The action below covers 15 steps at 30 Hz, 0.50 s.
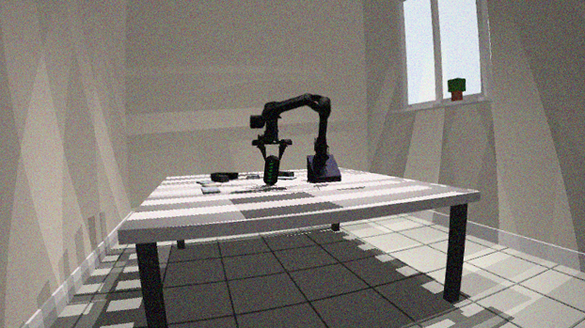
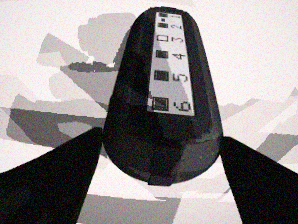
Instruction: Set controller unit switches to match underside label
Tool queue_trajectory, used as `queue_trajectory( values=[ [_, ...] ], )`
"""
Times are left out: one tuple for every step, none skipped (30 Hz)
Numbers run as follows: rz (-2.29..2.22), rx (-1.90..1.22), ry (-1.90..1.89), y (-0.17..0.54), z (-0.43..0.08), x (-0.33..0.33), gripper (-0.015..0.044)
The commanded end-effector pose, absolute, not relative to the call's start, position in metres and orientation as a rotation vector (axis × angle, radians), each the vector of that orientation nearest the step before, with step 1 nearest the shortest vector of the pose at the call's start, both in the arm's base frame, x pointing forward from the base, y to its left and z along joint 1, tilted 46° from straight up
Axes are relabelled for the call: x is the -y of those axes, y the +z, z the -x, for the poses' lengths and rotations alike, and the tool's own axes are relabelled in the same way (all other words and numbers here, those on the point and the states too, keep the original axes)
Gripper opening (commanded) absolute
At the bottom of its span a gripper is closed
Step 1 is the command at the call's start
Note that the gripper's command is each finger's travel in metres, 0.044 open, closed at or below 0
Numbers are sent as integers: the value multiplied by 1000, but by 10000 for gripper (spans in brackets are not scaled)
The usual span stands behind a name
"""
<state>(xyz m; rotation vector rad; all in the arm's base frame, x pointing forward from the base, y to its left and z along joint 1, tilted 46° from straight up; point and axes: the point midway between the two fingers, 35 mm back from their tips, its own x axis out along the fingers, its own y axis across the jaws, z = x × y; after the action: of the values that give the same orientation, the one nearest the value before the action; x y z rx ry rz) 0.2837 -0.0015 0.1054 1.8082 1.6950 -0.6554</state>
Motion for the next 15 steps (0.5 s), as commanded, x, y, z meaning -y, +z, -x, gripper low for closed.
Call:
queue_trajectory(
  values=[
    [-1799, -1695, -665, 101, -284, 7, 338],
    [-1799, -1695, -665, 101, -284, 7, 338],
    [-1799, -1695, -665, 100, -284, 8, 338],
    [-1799, -1695, -665, 100, -284, 9, 338],
    [-1799, -1695, -665, 99, -284, 10, 338],
    [-1799, -1695, -665, 99, -284, 10, 338],
    [-1799, -1695, -665, 98, -284, 11, 338],
    [-1798, -1695, -665, 98, -284, 12, 338],
    [-1798, -1695, -665, 98, -284, 12, 338],
    [-1798, -1695, -665, 97, -284, 13, 338],
    [-1798, -1695, -665, 97, -284, 14, 338],
    [-1798, -1695, -665, 96, -284, 14, 338],
    [-1798, -1695, -665, 96, -284, 15, 338],
    [-1798, -1695, -665, 95, -284, 16, 338],
    [-1798, -1695, -665, 95, -284, 16, 338]
  ],
)
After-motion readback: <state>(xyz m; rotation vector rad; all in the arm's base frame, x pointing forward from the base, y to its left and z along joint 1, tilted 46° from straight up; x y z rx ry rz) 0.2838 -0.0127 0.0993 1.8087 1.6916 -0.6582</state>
